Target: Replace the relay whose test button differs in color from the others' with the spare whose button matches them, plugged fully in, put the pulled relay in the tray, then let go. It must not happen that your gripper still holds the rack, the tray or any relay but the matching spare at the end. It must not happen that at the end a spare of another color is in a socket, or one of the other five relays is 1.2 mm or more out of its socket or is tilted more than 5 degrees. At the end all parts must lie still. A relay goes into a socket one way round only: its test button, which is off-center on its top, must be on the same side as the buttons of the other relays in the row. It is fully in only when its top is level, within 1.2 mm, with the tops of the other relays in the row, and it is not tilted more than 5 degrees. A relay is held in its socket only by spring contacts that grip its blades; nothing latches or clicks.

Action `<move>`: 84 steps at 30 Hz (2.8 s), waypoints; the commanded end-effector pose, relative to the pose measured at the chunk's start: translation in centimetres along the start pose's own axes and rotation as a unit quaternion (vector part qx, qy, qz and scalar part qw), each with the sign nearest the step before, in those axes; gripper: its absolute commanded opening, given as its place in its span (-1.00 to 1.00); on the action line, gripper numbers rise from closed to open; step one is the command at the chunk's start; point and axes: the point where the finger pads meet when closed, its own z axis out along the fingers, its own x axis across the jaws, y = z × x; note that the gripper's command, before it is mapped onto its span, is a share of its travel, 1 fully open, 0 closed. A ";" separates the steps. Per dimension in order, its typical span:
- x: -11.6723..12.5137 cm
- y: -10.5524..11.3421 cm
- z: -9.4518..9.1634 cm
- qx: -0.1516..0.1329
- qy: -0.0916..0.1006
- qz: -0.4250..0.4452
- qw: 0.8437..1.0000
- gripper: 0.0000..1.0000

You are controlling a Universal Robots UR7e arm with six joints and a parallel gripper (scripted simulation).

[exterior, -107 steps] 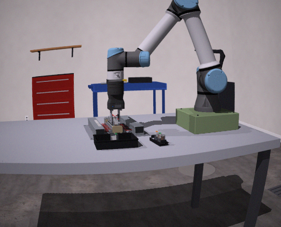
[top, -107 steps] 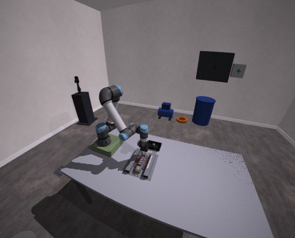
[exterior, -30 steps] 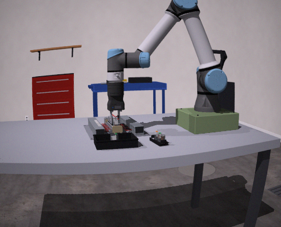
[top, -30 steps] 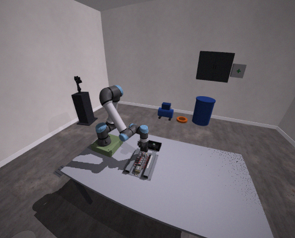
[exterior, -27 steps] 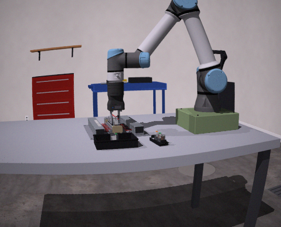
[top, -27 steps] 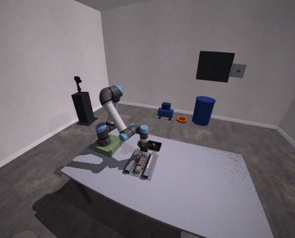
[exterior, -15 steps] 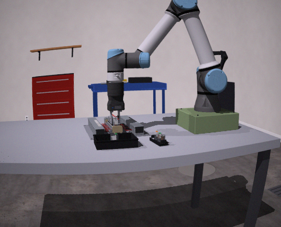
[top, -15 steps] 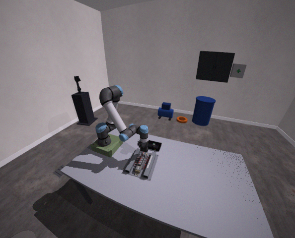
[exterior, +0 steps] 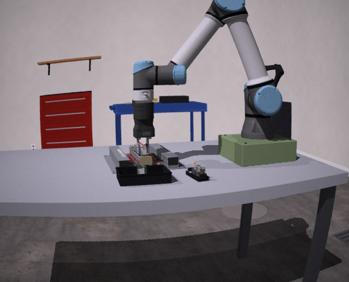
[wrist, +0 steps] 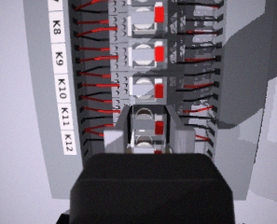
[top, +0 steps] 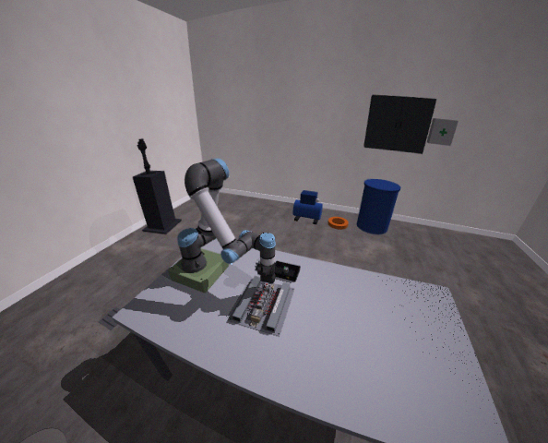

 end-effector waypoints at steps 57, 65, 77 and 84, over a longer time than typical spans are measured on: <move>-0.1 0.0 0.6 0.001 -0.001 0.000 1.000 -1.00; -0.1 0.0 0.5 0.001 -0.001 0.000 1.000 1.00; -0.1 0.0 0.5 0.001 -0.001 0.000 1.000 1.00; -0.1 0.0 0.5 0.001 -0.001 0.000 1.000 1.00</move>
